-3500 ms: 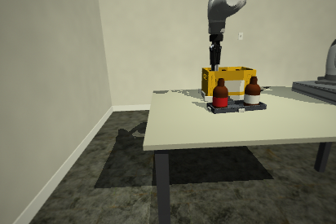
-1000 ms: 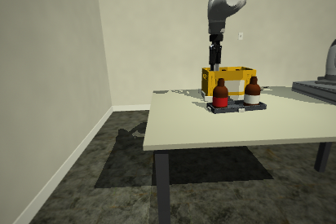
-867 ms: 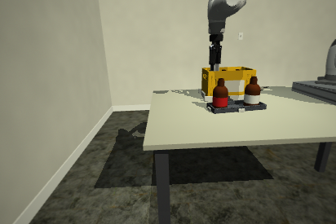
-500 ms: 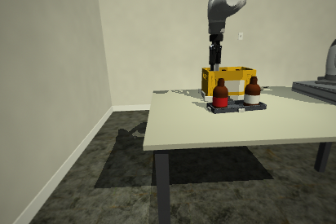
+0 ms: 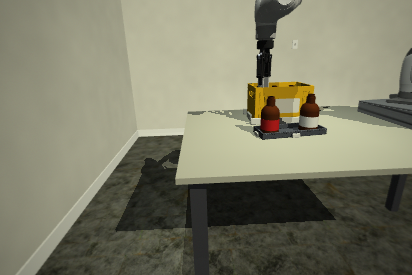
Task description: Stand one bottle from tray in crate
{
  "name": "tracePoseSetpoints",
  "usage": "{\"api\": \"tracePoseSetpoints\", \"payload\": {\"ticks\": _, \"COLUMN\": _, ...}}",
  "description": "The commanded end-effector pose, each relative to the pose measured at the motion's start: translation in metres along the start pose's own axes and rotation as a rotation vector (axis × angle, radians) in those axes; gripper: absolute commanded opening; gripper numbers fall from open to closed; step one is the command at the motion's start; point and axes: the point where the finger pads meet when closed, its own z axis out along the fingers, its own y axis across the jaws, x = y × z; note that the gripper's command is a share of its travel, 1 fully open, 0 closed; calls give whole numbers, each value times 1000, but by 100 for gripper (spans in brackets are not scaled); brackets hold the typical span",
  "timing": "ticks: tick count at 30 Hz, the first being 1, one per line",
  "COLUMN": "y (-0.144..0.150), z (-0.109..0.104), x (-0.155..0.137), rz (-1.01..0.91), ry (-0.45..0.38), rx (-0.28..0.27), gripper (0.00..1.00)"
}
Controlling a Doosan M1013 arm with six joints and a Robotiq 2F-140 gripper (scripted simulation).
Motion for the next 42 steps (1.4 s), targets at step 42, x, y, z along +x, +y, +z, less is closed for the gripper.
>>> {"api": "tracePoseSetpoints", "payload": {"ticks": 42, "y": 0, "z": -76, "x": 0, "rz": 0, "ry": 0, "rx": 0, "gripper": 38}}
